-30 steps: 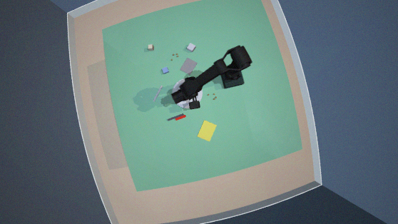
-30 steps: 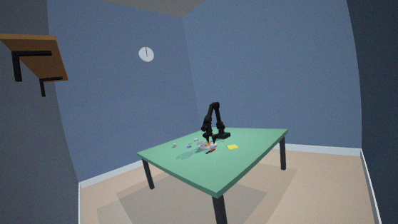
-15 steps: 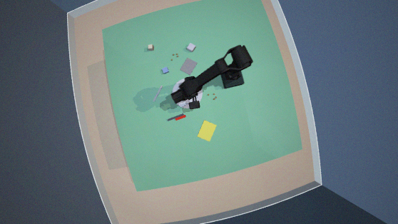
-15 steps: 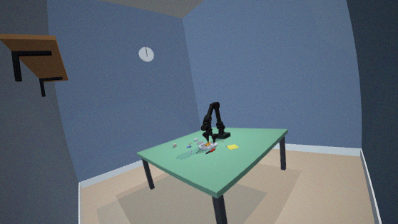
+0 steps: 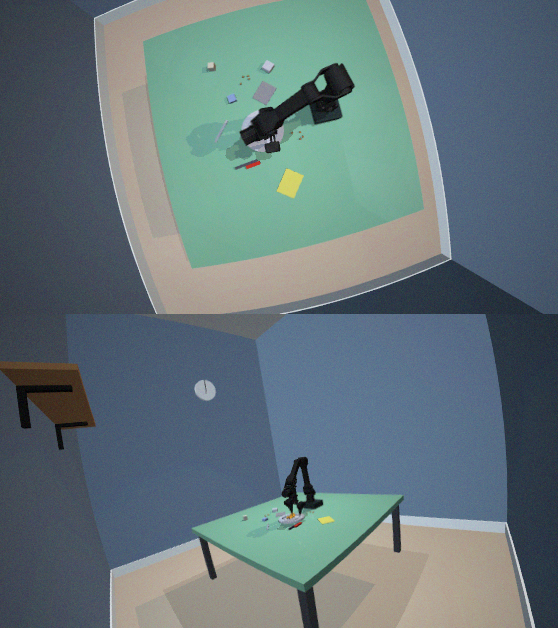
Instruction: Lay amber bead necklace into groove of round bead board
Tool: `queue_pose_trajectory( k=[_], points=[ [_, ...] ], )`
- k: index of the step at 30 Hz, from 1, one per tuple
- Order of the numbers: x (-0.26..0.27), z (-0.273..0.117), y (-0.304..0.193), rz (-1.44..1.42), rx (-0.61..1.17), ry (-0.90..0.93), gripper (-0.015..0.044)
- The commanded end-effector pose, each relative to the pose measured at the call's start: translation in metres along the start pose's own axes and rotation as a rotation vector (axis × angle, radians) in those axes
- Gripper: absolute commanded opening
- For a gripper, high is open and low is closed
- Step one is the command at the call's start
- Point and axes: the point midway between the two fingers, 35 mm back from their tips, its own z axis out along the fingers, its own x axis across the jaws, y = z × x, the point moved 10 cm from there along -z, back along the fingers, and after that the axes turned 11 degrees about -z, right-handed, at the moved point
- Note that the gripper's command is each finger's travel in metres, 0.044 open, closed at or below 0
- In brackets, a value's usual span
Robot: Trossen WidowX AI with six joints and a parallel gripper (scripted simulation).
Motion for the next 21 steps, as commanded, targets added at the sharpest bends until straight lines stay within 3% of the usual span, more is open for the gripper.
queue_pose_trajectory(
  k=[1, 4, 9, 15, 21],
  points=[
    [0.000, 0.000, 0.000, 0.002, 0.001, 0.004, 0.0440],
    [0.000, 0.000, 0.000, 0.002, 0.001, 0.004, 0.0440],
    [-0.014, -0.010, 0.020, 0.179, -0.003, 0.005, 0.0310],
    [-0.039, -0.026, 0.050, 0.468, -0.002, 0.002, 0.0310],
    [-0.042, -0.026, 0.053, 0.500, -0.002, 0.001, 0.0310]
  ],
)
